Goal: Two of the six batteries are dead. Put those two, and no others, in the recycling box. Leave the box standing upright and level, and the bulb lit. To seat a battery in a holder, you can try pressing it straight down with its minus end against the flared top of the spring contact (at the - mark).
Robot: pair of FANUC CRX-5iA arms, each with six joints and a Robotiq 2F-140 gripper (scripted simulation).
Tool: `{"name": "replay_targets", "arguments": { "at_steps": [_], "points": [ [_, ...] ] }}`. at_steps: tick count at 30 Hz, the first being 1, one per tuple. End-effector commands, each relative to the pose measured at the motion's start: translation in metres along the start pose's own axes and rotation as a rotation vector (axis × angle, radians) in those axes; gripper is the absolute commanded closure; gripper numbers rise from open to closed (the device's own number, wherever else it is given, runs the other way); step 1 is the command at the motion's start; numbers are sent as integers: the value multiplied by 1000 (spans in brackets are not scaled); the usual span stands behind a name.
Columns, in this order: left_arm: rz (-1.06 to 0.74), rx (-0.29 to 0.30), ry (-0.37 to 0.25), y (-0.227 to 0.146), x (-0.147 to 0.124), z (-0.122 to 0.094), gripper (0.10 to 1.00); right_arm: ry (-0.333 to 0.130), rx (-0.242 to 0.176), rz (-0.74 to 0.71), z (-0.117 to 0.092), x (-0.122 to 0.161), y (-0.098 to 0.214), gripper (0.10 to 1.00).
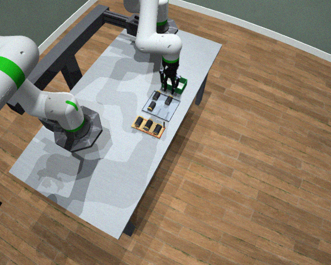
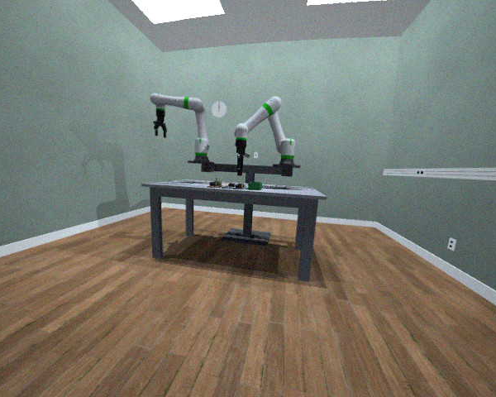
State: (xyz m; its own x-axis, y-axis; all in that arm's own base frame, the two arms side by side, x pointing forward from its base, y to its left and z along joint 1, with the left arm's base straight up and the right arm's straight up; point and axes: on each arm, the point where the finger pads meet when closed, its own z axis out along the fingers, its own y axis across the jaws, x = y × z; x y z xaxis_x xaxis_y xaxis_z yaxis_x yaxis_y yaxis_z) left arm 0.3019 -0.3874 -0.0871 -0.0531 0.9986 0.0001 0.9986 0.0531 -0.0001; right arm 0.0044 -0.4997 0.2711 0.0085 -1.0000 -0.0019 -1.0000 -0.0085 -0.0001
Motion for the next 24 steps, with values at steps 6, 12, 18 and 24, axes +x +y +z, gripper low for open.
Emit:
{"name": "replay_targets", "arguments": {
  "at_steps": [6, 12, 18, 24],
  "points": [
    [0, -1, -1, 1, -1, 58, 734, 2, 0, 0, -1, 0, 0, 98],
    [0, -1, -1, 1, -1, 58, 734, 2, 0, 0, -1, 0, 0, 98],
    [0, -1, -1, 1, -1, 58, 734, 2, 0, 0, -1, 0, 0, 98],
    [0, -1, -1, 1, -1, 58, 734, 2, 0, 0, -1, 0, 0, 98]
  ]
}}
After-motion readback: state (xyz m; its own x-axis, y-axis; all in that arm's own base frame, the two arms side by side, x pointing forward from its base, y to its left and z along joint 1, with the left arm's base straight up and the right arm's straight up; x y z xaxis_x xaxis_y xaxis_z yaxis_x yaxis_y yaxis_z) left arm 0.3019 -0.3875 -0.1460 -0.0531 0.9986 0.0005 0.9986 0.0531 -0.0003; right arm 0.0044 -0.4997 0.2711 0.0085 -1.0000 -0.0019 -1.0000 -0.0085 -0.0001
